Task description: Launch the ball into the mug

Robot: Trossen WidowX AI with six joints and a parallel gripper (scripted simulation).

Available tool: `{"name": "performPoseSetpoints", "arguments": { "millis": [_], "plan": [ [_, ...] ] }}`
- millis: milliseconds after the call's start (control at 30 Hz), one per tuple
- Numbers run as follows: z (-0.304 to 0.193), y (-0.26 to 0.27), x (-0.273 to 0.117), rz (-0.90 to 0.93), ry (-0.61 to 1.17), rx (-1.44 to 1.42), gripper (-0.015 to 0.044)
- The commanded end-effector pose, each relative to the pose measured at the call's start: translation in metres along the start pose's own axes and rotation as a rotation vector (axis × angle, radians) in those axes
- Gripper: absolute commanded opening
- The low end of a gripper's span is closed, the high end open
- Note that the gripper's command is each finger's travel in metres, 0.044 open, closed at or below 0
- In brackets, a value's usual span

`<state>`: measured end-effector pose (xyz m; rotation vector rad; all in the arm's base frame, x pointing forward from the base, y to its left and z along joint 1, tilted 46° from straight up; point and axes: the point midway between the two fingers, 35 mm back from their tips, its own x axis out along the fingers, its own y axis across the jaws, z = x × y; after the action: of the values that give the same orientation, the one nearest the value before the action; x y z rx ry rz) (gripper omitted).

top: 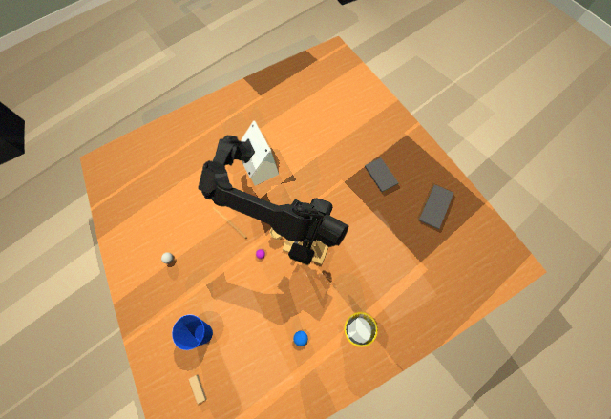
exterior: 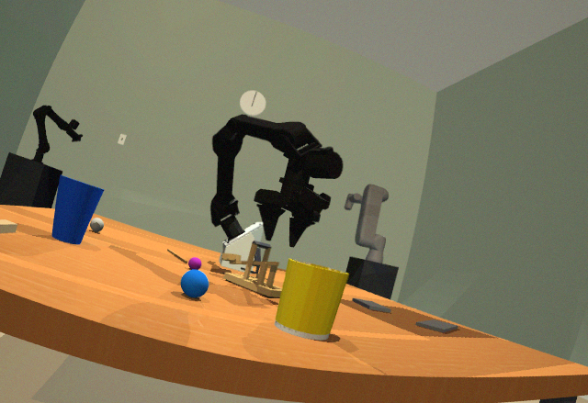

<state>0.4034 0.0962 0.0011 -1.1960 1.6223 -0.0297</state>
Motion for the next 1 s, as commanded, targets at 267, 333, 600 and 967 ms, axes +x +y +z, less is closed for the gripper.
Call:
{"name": "performPoseSetpoints", "arguments": {
  "millis": [267, 333, 600, 967],
  "plan": [
    [-0.005, -0.002, 0.036, 0.003, 0.022, -0.001, 0.044],
    [-0.005, -0.002, 0.039, 0.003, 0.022, -0.001, 0.044],
    [-0.005, -0.002, 0.052, 0.003, 0.022, -0.001, 0.044],
    [-0.006, -0.002, 0.07, 0.002, 0.023, -0.001, 0.044]
  ]
}}
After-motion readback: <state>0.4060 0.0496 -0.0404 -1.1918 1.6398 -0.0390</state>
